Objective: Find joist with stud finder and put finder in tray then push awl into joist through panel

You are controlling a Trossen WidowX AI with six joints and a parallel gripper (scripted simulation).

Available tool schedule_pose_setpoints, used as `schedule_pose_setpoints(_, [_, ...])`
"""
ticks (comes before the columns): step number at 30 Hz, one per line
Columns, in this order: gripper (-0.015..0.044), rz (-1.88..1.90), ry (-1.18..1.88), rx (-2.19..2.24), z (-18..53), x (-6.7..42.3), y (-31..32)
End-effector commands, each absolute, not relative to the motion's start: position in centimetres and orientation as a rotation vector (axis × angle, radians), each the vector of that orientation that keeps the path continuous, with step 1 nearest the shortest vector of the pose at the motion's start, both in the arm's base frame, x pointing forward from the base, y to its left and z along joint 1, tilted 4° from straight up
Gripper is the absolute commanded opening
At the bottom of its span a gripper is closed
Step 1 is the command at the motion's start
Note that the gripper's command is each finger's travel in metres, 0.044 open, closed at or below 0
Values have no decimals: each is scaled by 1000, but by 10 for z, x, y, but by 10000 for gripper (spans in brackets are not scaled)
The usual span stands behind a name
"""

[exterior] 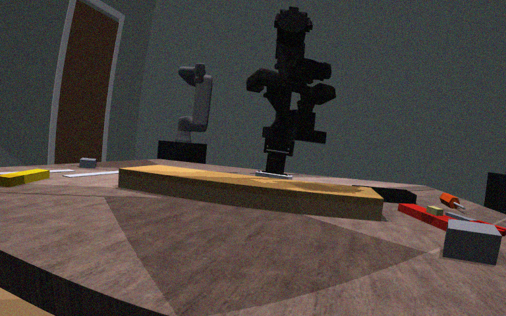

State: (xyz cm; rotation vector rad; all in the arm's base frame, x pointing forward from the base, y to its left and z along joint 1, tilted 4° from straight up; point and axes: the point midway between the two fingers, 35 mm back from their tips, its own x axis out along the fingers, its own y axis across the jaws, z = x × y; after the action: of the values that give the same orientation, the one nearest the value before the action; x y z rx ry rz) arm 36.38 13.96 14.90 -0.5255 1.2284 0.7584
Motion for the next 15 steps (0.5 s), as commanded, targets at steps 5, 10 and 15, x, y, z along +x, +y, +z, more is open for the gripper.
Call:
schedule_pose_setpoints(5, [0,869,1181,-599,153,338,184])
schedule_pose_setpoints(10, [0,946,1157,-651,153,317,212])
schedule_pose_setpoints(15, [0,1022,1132,-702,153,294,237])
